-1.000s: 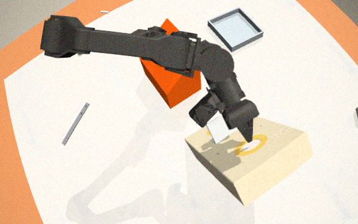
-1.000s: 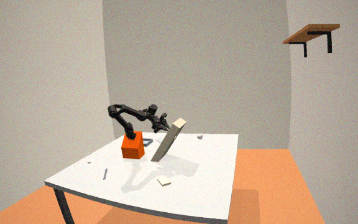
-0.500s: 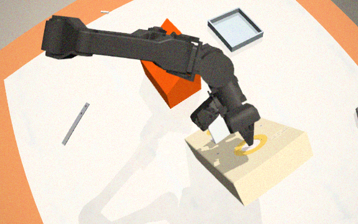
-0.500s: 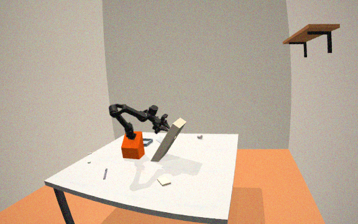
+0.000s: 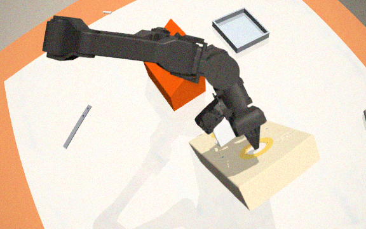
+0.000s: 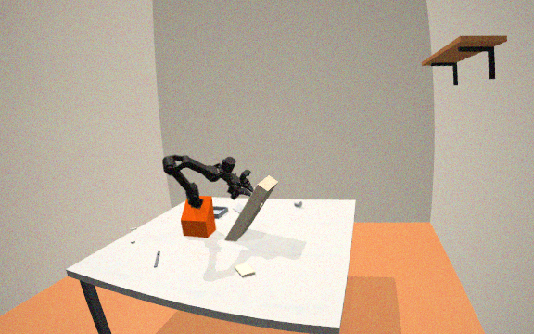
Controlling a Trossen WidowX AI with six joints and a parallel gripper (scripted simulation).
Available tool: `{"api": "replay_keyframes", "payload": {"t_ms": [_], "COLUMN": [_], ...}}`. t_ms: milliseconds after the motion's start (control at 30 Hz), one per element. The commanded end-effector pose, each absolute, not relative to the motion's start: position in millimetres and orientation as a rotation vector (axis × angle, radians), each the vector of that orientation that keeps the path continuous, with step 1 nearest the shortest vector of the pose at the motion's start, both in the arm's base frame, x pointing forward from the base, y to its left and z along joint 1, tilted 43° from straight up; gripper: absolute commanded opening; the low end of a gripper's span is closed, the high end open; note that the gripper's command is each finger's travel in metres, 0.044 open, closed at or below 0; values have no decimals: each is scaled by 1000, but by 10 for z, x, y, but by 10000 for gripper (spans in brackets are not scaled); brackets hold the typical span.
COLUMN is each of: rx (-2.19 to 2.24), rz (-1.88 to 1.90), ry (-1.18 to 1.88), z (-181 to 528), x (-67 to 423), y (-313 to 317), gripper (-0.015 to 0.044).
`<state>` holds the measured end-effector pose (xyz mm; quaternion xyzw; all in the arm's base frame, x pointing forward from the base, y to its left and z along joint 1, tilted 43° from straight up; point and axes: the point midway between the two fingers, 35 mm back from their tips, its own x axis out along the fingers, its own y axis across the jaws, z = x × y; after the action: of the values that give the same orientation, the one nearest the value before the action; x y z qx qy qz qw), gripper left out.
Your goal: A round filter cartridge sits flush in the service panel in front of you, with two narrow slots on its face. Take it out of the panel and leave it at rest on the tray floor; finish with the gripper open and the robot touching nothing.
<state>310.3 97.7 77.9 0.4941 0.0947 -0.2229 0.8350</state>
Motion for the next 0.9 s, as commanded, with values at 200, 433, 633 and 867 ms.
{"api": "replay_keyframes", "payload": {"t_ms": [200, 433, 633, 867], "rx": [1046, 1046, 1046, 1046], "rz": [-467, -467, -467, -467], "ry": [204, 204, 204, 204], "z": [772, 773, 772, 759], "x": [3131, 3132, 3134, 3167], "y": [981, 981, 981, 970], "gripper": [112, 112, 112, 112]}}
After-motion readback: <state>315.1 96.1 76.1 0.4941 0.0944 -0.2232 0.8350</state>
